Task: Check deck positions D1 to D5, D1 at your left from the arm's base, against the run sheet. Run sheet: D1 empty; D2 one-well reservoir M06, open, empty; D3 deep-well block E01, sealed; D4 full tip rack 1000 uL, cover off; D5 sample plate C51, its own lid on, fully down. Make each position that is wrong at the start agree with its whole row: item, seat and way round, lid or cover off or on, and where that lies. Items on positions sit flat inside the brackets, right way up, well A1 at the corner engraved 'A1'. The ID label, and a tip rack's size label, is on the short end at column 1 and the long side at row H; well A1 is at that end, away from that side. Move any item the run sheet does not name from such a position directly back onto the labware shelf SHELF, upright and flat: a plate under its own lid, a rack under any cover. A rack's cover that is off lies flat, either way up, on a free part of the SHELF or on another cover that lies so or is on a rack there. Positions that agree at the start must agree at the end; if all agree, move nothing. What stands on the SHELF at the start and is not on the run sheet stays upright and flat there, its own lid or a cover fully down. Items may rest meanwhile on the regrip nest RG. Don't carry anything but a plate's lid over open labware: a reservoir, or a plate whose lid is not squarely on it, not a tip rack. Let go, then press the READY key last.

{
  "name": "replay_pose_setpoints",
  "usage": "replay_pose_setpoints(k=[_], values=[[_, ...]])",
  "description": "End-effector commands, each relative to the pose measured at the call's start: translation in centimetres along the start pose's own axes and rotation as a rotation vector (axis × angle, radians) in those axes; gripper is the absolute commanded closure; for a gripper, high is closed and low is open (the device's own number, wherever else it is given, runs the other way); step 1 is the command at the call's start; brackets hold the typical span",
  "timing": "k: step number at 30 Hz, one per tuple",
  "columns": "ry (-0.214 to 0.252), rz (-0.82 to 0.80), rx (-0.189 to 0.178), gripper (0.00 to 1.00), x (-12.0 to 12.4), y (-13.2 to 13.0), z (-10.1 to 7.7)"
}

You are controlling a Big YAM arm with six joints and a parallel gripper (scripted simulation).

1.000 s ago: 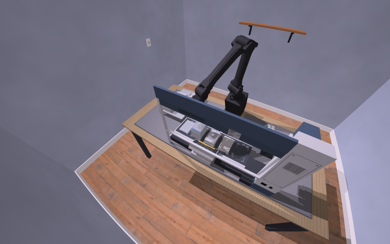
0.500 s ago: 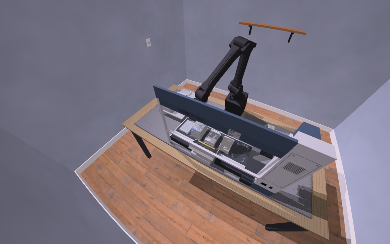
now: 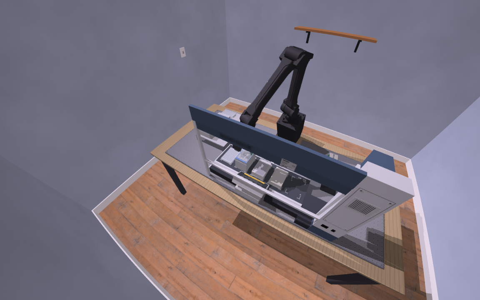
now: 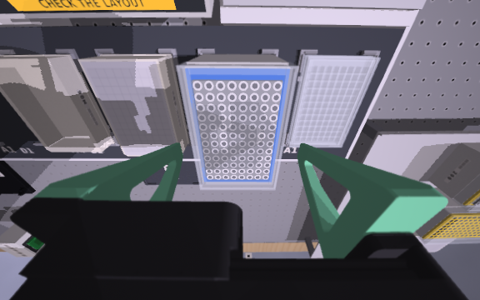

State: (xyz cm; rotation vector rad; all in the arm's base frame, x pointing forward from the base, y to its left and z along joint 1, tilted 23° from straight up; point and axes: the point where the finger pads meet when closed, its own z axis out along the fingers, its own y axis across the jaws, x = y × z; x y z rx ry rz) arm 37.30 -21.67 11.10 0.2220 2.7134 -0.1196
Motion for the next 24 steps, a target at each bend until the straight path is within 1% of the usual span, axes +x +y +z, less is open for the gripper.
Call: replay_pose_setpoints(k=[1,7,9,10,16,21,24], values=[[0.01,0.002,-0.007,0.0,0.2,0.4,1.3],[0.01,0.0,-0.008,0.0,0.3,0.5,2.3],[0.01,0.0,-0.008,0.0,0.3,0.5,2.3],[0.011,0.006,-0.004,0.0,0.4,0.1,2.5],[0.011,0.001,-0.008,0.0,0.3,0.5,3.5],[0.011,0.005,-0.006,0.0,0.4,0.3,4.3],[0.011,0.002,-0.007,0.0,0.4,0.4,4.3]])
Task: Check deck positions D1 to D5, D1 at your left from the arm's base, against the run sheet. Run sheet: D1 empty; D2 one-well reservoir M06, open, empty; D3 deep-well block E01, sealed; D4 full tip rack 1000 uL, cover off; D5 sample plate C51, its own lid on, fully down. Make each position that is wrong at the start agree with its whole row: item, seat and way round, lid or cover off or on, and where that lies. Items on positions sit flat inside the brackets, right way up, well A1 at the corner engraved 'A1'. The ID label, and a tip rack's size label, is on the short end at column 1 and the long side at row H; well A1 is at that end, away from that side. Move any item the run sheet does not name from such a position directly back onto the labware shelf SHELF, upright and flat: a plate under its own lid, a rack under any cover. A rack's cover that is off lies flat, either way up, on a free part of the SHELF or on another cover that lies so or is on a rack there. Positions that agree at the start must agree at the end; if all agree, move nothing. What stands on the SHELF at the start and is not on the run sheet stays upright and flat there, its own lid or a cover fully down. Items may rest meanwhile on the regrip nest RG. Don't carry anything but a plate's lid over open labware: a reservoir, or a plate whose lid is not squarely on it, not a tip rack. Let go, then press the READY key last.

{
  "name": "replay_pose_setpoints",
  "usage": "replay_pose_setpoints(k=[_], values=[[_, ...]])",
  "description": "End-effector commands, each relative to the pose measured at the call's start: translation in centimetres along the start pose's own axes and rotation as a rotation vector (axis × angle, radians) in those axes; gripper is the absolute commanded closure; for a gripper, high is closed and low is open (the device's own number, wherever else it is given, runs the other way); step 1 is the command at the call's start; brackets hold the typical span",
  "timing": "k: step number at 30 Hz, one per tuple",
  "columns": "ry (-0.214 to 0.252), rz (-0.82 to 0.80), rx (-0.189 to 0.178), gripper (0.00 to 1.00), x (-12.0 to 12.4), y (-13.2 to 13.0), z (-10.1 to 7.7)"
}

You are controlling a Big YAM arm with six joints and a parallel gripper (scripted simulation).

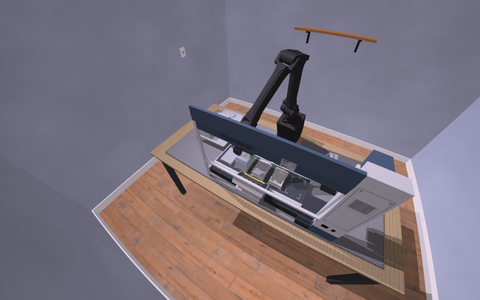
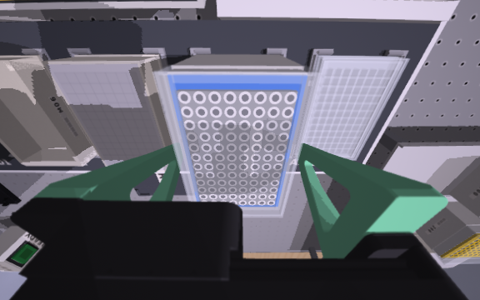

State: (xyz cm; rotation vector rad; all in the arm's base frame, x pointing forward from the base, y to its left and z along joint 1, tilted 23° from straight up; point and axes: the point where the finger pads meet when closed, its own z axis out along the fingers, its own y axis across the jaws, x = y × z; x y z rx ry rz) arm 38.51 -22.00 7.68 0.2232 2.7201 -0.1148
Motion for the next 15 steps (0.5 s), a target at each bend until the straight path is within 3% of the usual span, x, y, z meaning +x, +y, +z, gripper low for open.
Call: replay_pose_setpoints(k=[1,15], values=[[0.005,0.001,-0.004,0.0,0.15,0.3,0.71],[0.013,0.002,-0.007,0.0,0.35,0.36,0.7]])
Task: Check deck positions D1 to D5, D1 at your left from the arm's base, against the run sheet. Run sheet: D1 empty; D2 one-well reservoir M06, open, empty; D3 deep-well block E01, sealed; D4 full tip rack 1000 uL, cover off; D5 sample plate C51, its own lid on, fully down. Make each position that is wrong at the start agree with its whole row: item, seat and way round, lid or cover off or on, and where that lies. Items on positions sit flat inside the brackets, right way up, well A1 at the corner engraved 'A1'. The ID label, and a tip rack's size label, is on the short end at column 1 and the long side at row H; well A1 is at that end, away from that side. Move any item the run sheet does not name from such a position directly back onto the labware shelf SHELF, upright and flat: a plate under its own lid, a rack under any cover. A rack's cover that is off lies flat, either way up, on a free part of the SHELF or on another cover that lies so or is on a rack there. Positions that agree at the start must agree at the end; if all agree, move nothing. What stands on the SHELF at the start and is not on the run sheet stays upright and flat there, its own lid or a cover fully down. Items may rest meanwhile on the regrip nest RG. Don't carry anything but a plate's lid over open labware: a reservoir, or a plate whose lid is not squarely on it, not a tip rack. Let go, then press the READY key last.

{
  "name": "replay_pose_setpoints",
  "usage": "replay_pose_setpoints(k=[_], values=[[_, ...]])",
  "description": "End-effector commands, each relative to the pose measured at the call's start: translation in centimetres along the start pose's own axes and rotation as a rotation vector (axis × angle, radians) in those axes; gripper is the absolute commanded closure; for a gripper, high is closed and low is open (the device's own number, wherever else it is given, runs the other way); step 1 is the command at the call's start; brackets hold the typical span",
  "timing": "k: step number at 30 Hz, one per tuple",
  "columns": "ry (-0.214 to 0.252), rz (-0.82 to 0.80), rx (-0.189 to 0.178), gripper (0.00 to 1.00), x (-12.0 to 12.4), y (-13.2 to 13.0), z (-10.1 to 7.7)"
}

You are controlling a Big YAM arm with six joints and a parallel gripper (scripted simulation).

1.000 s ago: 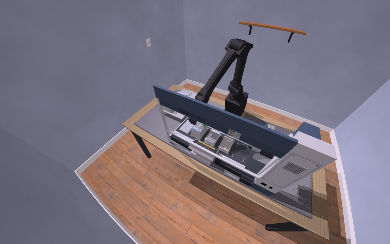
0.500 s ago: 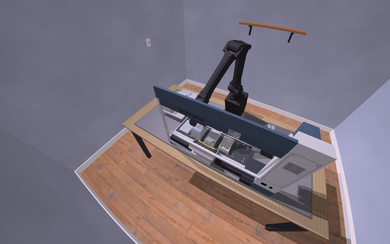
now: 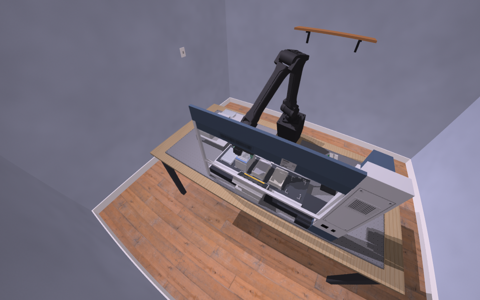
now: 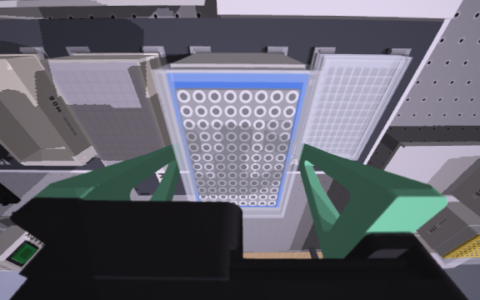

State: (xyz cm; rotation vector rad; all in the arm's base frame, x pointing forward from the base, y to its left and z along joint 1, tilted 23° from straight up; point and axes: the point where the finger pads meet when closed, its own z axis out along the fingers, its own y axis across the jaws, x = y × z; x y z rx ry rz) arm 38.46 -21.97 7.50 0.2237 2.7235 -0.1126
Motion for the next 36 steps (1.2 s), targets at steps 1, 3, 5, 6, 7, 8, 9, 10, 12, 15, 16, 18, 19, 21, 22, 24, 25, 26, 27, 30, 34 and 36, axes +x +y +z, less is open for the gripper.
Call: replay_pose_setpoints(k=[1,3,5,6,7,8,9,10,12,15,16,18,19,21,22,24,25,26,27,30,34,36], values=[[0.009,0.002,-0.005,0.0,0.23,0.33,0.56],[0.009,0.002,-0.005,0.0,0.23,0.33,0.56],[0.009,0.002,-0.005,0.0,0.23,0.33,0.56],[0.009,0.002,-0.005,0.0,0.23,0.33,0.56],[0.009,0.002,-0.005,0.0,0.23,0.33,0.56],[0.009,0.002,-0.005,0.0,0.23,0.33,0.56],[0.009,0.002,-0.005,0.0,0.23,0.33,0.56],[0.009,0.002,-0.005,0.0,0.23,0.33,0.56],[0.009,0.002,-0.005,0.0,0.23,0.33,0.56],[0.009,0.002,-0.005,0.0,0.23,0.33,0.56],[0.009,0.002,-0.005,0.0,0.23,0.33,0.56],[0.009,0.002,-0.005,0.0,0.23,0.33,0.56],[0.009,0.002,-0.005,0.0,0.23,0.33,0.56],[0.009,0.002,-0.005,0.0,0.23,0.33,0.56],[0.009,0.002,-0.005,0.0,0.23,0.33,0.56],[0.009,0.002,-0.005,0.0,0.23,0.33,0.56],[0.009,0.002,-0.005,0.0,0.23,0.33,0.56],[0.009,0.002,-0.005,0.0,0.23,0.33,0.56],[0.009,0.002,-0.005,0.0,0.23,0.33,0.56],[0.009,0.002,-0.005,0.0,0.23,0.33,0.56],[0.01,0.003,-0.004,1.0,0.26,0.25,0.55],[0.009,0.003,-0.004,1.0,0.27,0.24,0.55]])
